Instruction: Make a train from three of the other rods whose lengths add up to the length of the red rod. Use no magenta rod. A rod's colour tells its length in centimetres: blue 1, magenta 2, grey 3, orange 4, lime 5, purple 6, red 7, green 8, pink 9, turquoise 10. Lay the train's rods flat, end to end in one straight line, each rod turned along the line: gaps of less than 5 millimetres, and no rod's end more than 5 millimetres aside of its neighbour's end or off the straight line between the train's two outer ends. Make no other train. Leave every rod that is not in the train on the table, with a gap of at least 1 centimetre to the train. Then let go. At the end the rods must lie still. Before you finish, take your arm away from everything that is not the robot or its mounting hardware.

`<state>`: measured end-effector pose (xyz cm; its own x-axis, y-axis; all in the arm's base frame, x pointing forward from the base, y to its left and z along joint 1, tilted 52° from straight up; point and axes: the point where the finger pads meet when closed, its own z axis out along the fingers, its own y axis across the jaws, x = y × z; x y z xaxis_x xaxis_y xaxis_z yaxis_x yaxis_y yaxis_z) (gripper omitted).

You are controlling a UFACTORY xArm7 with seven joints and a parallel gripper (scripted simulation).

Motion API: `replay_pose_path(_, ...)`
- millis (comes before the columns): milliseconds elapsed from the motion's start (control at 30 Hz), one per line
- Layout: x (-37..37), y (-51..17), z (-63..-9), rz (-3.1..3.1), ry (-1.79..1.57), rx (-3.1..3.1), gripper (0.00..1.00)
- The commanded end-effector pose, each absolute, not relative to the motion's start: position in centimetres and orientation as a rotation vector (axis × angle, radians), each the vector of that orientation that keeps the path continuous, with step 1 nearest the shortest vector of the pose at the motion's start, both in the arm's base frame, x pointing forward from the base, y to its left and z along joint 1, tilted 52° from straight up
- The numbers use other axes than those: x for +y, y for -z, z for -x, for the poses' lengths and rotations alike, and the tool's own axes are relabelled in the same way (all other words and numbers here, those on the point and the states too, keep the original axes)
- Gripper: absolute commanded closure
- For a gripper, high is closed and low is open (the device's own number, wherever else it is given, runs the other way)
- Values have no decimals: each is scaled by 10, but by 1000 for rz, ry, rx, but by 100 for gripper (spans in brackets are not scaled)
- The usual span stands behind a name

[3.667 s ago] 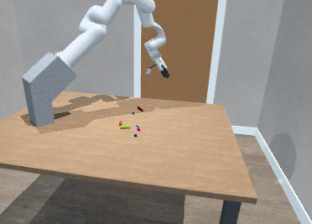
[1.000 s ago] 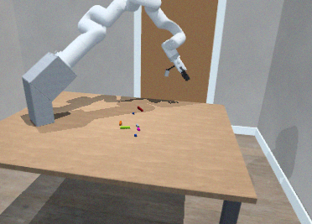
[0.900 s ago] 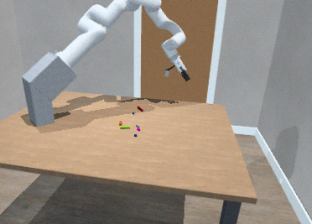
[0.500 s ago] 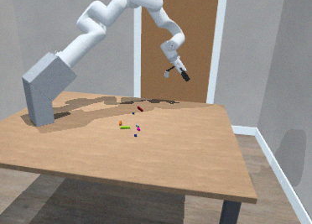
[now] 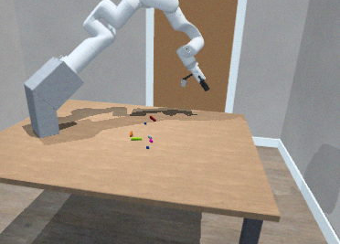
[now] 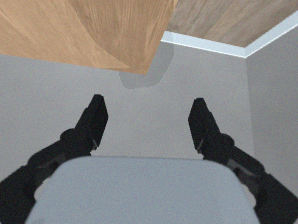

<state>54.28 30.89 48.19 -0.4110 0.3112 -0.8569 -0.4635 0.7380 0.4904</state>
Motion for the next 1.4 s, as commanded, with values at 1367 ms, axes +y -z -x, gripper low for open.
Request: replay_pose_path(1367,192,-357,-618,114,-919,1897,0)
